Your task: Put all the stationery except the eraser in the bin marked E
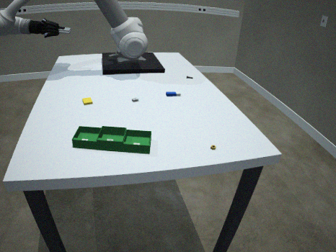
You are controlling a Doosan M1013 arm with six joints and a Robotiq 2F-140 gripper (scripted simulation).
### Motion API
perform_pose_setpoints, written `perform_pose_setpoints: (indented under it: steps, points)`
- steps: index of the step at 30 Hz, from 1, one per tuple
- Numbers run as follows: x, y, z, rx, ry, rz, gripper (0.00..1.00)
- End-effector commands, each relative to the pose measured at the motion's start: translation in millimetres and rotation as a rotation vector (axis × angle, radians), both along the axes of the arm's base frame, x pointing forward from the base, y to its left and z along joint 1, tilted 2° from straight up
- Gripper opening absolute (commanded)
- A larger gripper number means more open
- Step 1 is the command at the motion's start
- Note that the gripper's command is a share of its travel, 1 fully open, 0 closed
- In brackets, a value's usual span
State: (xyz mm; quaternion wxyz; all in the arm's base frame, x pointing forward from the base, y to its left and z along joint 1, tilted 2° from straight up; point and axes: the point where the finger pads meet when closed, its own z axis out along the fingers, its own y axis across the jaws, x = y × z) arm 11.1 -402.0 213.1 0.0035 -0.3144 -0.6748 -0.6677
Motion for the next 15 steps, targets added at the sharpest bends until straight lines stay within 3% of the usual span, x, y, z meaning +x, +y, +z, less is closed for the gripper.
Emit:
perform_pose_setpoints:
  steps: [1, 4, 8, 12, 15]
  points:
    - [0.6, 0.2, -26.3, 0.000, 0.000, 0.000, 0.15]
    - [7.5, 5.1, -29.9, 0.003, 0.034, -0.036, 0.15]
    - [30.9, 8.1, -31.2, -0.104, -0.067, 0.084, 0.15]
    - [44.3, 11.8, -32.9, -0.139, -0.092, 0.117, 0.15]
    - [64.9, 18.2, -35.8, -0.238, -0.176, 0.214, 0.15]
